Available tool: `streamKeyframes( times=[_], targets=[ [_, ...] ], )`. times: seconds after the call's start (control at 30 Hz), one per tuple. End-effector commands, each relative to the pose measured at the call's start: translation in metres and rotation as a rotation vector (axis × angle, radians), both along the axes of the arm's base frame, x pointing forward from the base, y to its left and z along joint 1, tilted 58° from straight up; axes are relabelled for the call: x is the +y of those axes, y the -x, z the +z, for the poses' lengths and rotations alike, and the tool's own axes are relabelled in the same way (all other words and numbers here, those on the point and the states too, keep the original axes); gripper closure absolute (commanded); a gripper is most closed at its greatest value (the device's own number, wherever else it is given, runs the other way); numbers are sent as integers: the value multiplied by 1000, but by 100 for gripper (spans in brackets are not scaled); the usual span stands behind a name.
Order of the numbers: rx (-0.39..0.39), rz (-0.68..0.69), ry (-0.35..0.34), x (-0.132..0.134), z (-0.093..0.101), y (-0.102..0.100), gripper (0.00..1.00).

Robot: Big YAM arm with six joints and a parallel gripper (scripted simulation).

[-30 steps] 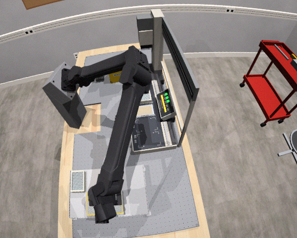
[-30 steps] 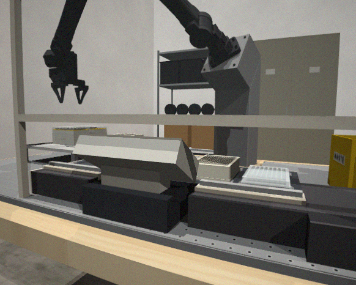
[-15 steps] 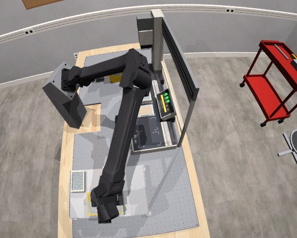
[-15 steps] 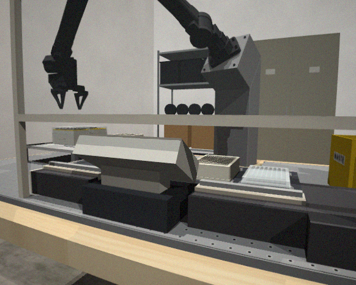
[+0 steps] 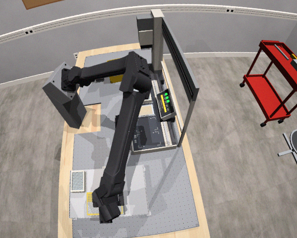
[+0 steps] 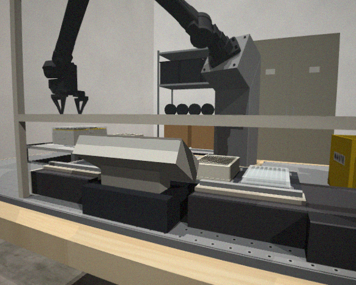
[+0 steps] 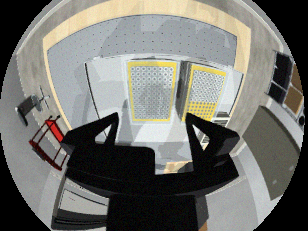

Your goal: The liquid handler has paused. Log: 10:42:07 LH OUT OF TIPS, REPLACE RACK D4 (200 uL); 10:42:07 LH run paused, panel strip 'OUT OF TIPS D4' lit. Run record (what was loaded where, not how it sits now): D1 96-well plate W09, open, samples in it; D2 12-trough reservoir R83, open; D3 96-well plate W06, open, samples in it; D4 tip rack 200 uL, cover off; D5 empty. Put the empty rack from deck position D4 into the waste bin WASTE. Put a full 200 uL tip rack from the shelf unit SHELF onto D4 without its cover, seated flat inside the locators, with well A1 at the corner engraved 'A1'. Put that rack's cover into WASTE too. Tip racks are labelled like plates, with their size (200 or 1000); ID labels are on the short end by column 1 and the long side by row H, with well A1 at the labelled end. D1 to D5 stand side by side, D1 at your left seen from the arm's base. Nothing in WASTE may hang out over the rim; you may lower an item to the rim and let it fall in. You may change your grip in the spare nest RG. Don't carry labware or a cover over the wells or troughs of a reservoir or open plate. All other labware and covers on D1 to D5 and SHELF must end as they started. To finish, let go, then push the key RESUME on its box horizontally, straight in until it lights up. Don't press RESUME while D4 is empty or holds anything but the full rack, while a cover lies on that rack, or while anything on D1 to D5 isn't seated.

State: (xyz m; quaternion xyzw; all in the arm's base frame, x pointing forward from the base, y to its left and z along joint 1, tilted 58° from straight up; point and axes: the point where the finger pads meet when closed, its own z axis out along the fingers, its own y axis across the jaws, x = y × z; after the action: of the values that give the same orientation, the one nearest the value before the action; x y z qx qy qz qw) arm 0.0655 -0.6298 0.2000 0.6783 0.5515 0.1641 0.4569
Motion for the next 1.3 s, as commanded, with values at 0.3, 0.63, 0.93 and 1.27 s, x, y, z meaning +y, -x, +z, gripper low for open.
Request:
streamKeyframes(
  times=[0.3, 0.63, 0.93, 1.27],
  targets=[
    [-6, -4, -2, -13, -8, -18, 0],
    [-5, -12, 20, -24, -5, -24, 0],
    [-5, -4, 13, -29, -16, -39, 0],
    [-5, -26, 47, -35, -2, -34, 0]
  ],
)
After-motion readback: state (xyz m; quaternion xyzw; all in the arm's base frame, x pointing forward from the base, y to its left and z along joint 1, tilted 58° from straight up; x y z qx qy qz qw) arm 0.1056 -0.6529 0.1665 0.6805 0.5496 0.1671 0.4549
